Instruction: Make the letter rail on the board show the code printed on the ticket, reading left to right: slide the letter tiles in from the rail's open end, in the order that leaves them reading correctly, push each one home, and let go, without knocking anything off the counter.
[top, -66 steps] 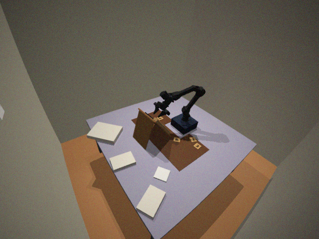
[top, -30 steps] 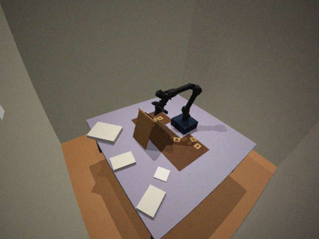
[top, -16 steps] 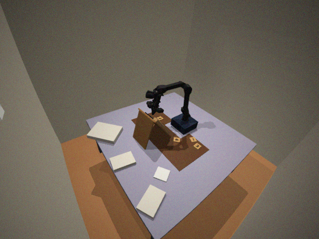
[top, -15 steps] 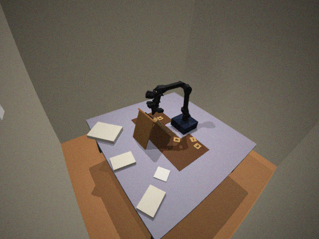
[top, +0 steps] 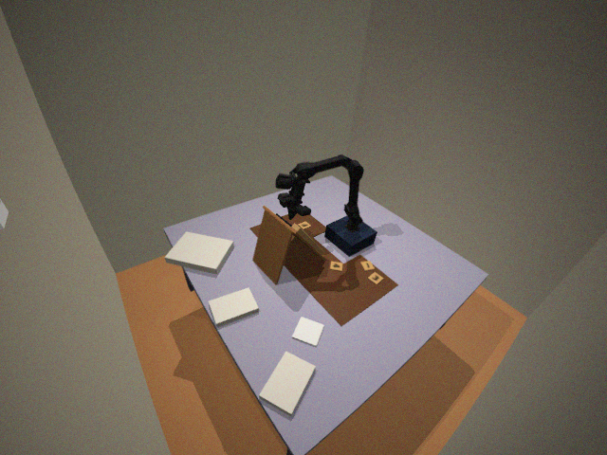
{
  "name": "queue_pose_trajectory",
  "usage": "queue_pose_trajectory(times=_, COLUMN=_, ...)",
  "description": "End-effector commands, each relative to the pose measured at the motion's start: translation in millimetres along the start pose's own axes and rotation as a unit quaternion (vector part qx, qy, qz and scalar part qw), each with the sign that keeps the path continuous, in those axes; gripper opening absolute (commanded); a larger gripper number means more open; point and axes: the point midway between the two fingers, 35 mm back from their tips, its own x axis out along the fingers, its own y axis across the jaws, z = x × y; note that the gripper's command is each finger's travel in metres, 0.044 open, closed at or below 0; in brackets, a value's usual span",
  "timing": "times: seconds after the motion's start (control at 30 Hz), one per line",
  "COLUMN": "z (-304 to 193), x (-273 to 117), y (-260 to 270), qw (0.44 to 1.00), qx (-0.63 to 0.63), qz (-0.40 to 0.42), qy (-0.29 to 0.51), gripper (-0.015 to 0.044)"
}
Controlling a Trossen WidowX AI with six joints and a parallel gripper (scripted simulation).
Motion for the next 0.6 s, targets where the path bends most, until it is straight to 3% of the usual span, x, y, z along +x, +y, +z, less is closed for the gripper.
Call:
queue_pose_trajectory(times=0.0, z=2.3, x=1.2, y=-1.0, qw=1.0, qx=0.001, qz=-0.003, qy=-0.001, gripper=0.0)
queue_pose_trajectory(times=0.57, z=9.4, x=6.0, y=-2.6, qw=1.0, qx=0.001, qz=-0.003, qy=-0.001, gripper=0.0)
